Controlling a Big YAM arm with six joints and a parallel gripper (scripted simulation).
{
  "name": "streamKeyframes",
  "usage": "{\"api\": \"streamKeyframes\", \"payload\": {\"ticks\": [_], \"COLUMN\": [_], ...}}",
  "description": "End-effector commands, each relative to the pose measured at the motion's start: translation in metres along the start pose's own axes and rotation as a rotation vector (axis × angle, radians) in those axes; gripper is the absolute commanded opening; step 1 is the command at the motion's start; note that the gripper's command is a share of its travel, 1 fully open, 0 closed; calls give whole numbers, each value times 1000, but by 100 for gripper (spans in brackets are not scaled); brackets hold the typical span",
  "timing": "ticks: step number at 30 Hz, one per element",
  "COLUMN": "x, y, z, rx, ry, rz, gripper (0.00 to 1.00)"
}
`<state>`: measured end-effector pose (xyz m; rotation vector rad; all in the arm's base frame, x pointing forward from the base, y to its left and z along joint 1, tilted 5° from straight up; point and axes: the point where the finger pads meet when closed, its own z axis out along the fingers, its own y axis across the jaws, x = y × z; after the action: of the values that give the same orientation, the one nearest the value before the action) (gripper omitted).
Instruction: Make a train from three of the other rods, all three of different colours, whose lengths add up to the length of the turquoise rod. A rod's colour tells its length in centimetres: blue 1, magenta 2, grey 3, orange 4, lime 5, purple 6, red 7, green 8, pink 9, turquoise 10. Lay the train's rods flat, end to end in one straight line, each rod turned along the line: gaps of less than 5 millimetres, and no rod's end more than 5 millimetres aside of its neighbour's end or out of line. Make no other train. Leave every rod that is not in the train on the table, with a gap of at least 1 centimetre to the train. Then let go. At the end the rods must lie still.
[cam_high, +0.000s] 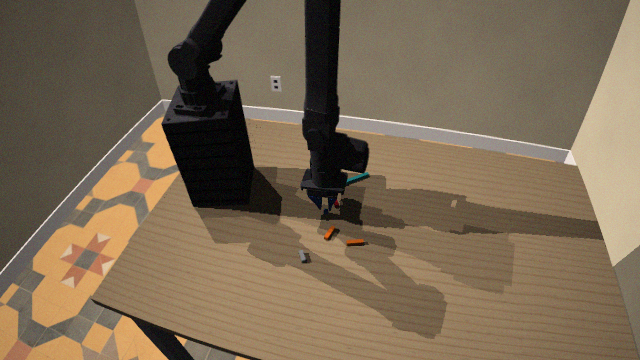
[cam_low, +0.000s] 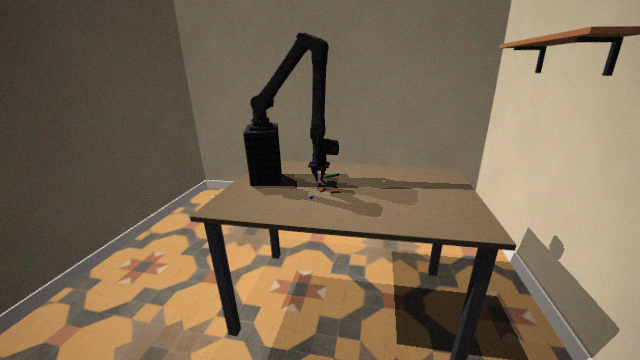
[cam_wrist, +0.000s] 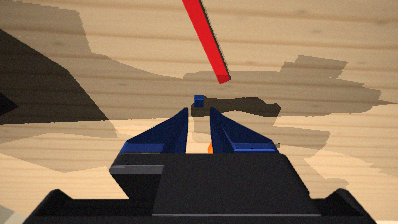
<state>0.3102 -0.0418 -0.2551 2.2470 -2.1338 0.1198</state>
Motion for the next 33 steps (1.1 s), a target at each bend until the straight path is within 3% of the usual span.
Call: {"api": "streamKeyframes", "payload": {"ticks": [1, 33], "x": [1, 0], "y": [0, 1], "z": [8, 22], "rx": [5, 4], "ry": [-5, -5], "rz": [1, 1], "gripper": [23, 23]}}
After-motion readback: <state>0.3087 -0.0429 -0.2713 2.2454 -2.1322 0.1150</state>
